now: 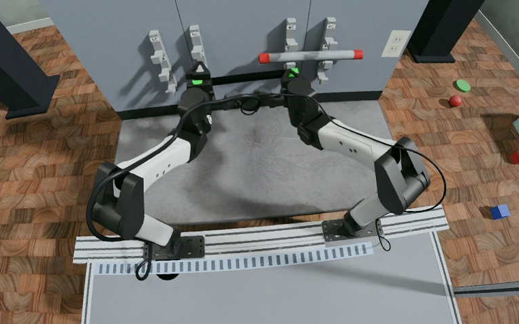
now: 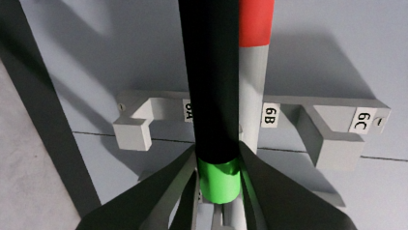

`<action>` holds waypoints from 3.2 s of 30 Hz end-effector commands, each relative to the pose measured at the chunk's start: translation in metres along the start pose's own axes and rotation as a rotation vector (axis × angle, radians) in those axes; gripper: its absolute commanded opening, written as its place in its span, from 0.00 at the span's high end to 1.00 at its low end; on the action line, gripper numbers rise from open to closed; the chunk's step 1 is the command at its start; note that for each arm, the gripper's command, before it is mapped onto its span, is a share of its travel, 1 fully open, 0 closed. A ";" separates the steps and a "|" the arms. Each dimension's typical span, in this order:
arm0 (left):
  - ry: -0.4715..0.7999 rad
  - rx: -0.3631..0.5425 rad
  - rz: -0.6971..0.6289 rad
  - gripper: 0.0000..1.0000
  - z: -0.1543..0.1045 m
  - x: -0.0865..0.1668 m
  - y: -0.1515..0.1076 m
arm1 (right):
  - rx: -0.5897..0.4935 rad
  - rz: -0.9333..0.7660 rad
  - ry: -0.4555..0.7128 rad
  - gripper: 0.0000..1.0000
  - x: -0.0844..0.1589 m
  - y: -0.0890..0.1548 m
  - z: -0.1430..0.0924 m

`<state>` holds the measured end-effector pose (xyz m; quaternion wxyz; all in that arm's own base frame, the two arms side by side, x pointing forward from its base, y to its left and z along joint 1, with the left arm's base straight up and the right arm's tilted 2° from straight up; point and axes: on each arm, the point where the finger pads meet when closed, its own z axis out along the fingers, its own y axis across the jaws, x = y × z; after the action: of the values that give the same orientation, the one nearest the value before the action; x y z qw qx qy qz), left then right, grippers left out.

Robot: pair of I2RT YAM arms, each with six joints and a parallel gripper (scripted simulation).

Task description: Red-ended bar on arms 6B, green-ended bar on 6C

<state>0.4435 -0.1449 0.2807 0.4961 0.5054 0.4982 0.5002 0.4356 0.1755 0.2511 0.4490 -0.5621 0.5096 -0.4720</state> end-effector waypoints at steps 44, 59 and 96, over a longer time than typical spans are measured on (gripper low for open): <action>0.004 -0.008 -0.012 0.00 -0.067 -0.001 -0.003 | 0.113 0.088 0.012 1.00 0.007 -0.051 -0.004; 0.004 -0.008 -0.012 0.00 -0.082 0.002 -0.004 | 0.113 0.088 0.012 1.00 0.007 -0.051 -0.004; 0.004 -0.008 -0.012 0.00 -0.073 0.033 -0.004 | 0.113 0.088 0.012 1.00 0.007 -0.051 -0.004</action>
<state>0.3739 -0.1150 0.2752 0.4927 0.5008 0.5019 0.5045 0.4357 0.1756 0.2525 0.4479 -0.5631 0.5097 -0.4718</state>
